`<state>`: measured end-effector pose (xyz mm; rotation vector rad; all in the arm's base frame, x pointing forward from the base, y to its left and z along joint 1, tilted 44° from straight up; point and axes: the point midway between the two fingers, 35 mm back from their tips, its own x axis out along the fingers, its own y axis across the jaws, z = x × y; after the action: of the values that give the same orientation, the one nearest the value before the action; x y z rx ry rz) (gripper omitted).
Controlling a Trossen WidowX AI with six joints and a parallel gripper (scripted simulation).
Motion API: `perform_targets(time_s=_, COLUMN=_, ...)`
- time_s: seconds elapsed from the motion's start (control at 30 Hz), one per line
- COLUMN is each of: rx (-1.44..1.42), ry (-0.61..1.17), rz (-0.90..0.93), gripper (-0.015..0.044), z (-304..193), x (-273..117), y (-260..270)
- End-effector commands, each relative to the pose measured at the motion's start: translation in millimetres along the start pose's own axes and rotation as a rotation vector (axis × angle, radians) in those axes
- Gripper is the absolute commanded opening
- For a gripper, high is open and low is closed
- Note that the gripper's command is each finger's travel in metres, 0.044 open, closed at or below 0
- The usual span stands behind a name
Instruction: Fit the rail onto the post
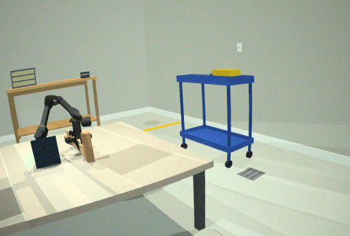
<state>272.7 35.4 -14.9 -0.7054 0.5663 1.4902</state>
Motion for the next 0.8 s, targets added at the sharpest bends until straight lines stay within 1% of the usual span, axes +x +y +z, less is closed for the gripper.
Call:
perform_targets(time_s=0.0, rx=-0.002, ry=-0.003, rz=-0.006, gripper=0.0, z=-0.3, x=-3.5, y=-0.9)
perform_targets(time_s=0.77, rx=-0.002, ry=-0.003, rz=-0.006, gripper=0.0, z=-0.5, x=-15.1, y=-3.3)
